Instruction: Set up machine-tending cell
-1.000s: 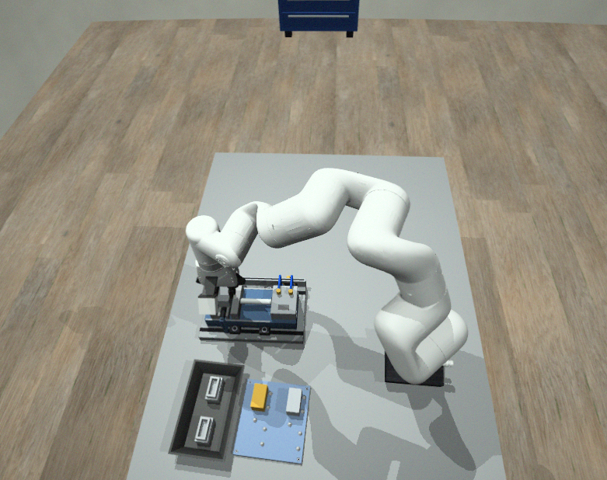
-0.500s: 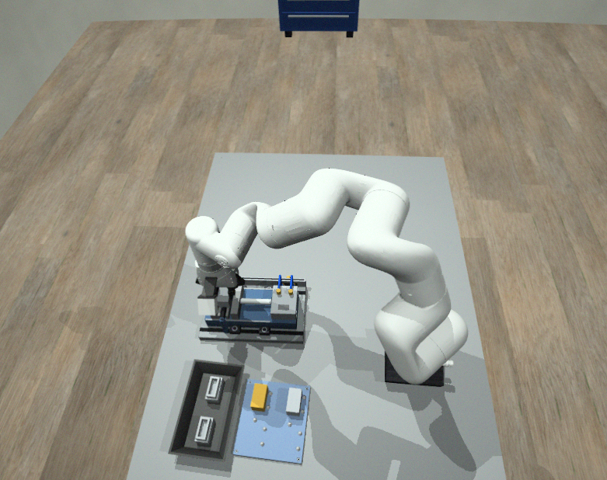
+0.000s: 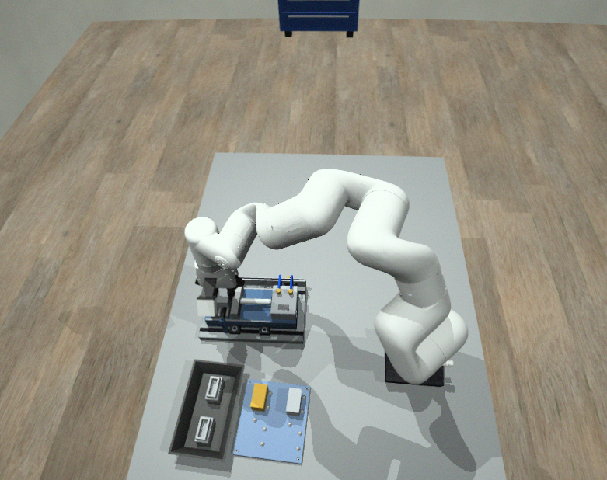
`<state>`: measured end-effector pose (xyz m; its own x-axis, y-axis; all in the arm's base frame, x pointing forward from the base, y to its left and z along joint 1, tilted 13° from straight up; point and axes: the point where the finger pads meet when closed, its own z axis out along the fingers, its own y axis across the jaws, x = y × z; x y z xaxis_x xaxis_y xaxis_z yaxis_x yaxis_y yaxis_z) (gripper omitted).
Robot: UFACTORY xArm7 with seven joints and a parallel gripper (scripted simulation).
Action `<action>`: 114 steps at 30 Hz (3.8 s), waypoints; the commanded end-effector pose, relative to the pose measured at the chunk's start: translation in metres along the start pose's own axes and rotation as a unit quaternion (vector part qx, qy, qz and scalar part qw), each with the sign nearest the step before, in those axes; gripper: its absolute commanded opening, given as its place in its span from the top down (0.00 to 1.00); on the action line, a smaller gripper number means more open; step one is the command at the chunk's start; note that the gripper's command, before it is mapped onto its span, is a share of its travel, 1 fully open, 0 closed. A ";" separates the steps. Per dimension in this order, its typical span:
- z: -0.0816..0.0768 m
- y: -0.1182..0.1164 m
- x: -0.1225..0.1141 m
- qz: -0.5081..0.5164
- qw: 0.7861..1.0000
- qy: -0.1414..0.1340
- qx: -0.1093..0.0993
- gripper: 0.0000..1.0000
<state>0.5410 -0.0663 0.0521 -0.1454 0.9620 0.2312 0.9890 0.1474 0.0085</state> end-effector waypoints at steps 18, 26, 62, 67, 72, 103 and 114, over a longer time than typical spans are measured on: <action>-0.002 0.002 0.000 0.000 1.000 -0.001 -0.002 1.00; -0.002 0.002 0.000 0.000 1.000 -0.001 -0.002 1.00; 0.000 0.002 0.000 0.000 1.000 -0.001 -0.002 1.00; 0.000 0.002 0.000 0.000 1.000 -0.001 -0.002 0.31; 0.000 0.002 0.000 0.000 1.000 -0.001 -0.002 0.31; 0.000 0.002 0.000 0.000 1.000 -0.001 -0.002 0.31; -0.010 0.002 0.000 0.000 1.000 -0.001 -0.002 0.31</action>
<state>0.5410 -0.0661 0.0550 -0.1453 0.9619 0.2316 0.9890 0.1475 0.0078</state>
